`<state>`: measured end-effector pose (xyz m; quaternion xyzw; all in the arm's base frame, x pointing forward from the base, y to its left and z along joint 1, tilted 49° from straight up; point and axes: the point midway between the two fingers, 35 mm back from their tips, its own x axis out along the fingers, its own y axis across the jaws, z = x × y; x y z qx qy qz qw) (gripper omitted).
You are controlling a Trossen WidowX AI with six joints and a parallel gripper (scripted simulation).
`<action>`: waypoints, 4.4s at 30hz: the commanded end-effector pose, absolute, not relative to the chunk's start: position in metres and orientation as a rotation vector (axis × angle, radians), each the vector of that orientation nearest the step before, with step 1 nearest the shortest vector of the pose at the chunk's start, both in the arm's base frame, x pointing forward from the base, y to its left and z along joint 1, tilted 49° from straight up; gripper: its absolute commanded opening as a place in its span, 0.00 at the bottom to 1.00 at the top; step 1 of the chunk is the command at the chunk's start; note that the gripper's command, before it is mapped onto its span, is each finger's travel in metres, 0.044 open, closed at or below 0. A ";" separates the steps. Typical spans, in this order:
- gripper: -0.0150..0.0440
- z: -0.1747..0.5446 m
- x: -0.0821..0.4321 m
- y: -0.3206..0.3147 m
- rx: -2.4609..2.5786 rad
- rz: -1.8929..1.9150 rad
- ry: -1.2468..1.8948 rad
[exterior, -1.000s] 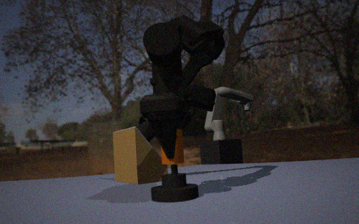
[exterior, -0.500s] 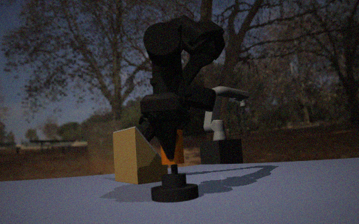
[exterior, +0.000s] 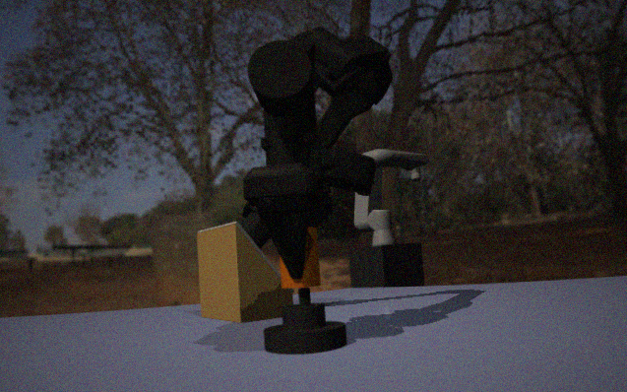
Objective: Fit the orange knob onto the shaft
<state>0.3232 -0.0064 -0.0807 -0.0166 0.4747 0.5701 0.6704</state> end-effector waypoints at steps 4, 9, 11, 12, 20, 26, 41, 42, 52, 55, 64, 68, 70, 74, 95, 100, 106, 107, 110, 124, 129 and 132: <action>0.25 -0.079 0.327 -0.009 -0.047 1.280 1.063; 0.25 -0.082 0.327 -0.006 -0.047 1.280 1.063; 0.25 -0.083 0.327 -0.005 -0.047 1.280 1.063; 0.25 -0.083 0.327 -0.005 -0.047 1.280 1.063; 0.25 -0.081 0.326 -0.008 -0.047 1.280 1.063; 0.25 -0.080 0.324 -0.010 -0.090 1.309 1.027; 0.25 -0.080 0.325 -0.009 -0.206 1.387 0.926; 0.25 -0.080 0.325 -0.009 -0.206 1.387 0.926; 0.25 -0.081 0.326 -0.010 -0.206 1.387 0.926; 0.25 -0.081 0.325 -0.010 -0.206 1.387 0.926; 0.25 -0.080 0.323 -0.009 -0.205 1.387 0.926; 0.25 -0.079 0.324 -0.009 -0.206 1.387 0.926; 0.25 -0.079 0.325 -0.009 -0.206 1.387 0.926; 0.25 -0.079 0.326 -0.009 -0.206 1.387 0.926; 0.25 -0.080 0.324 -0.010 -0.248 1.414 0.887; 0.25 -0.080 0.324 -0.012 -0.364 1.484 0.780; 0.25 -0.082 0.324 -0.009 -0.364 1.484 0.780; 0.25 -0.083 0.324 -0.008 -0.364 1.484 0.780; 0.25 -0.083 0.324 -0.008 -0.364 1.484 0.780; 0.25 -0.080 0.325 -0.009 -0.364 1.484 0.780; 0.25 -0.079 0.325 -0.010 -0.458 1.537 0.688; 0.25 -0.079 0.327 -0.010 -0.521 1.570 0.626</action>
